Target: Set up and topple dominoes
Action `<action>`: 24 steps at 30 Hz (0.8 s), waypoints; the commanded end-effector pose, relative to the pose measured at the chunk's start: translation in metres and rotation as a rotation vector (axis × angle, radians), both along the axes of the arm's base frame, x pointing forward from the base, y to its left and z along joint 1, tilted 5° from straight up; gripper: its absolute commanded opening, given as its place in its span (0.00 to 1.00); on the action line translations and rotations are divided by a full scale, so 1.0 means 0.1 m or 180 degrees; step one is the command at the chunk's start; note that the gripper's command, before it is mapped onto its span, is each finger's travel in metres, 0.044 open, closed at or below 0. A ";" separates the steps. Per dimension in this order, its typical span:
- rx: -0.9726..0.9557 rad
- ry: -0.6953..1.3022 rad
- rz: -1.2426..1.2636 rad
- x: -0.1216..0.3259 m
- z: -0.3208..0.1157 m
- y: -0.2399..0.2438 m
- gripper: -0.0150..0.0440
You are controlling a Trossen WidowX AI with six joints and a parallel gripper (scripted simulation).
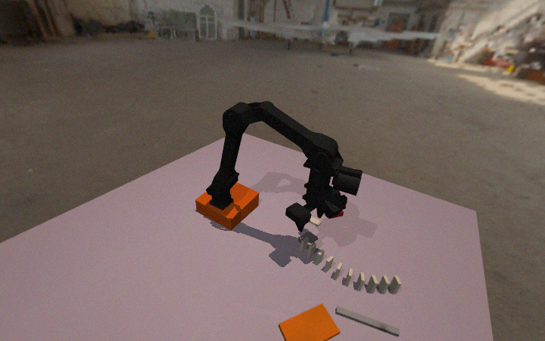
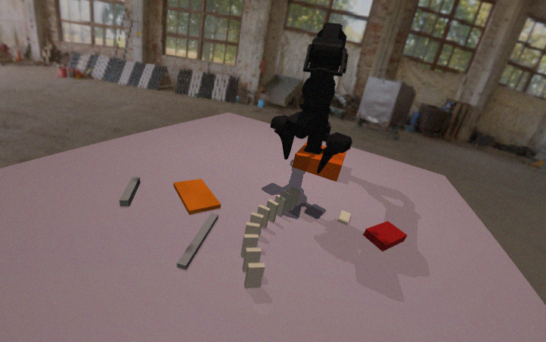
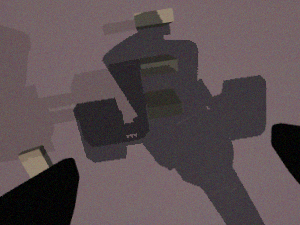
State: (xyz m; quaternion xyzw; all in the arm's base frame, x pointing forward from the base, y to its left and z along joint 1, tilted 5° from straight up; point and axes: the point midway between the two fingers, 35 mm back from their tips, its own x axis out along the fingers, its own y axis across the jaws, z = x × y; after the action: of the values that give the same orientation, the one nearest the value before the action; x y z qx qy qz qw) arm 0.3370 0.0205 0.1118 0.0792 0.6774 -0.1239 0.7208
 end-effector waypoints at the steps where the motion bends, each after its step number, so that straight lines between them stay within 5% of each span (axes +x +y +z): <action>1: 0.0003 -0.0021 -0.0017 -0.09 0.41 0.02 1.00; 9: -0.0009 -0.0003 0.0223 -0.09 0.39 0.06 1.00; 24: -0.0287 0.0376 0.5606 -0.16 -0.09 0.80 1.00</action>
State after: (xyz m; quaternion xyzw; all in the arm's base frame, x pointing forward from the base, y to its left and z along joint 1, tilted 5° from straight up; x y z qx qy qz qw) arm 0.3276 0.0723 0.1262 -0.3079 0.6354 0.2500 0.6625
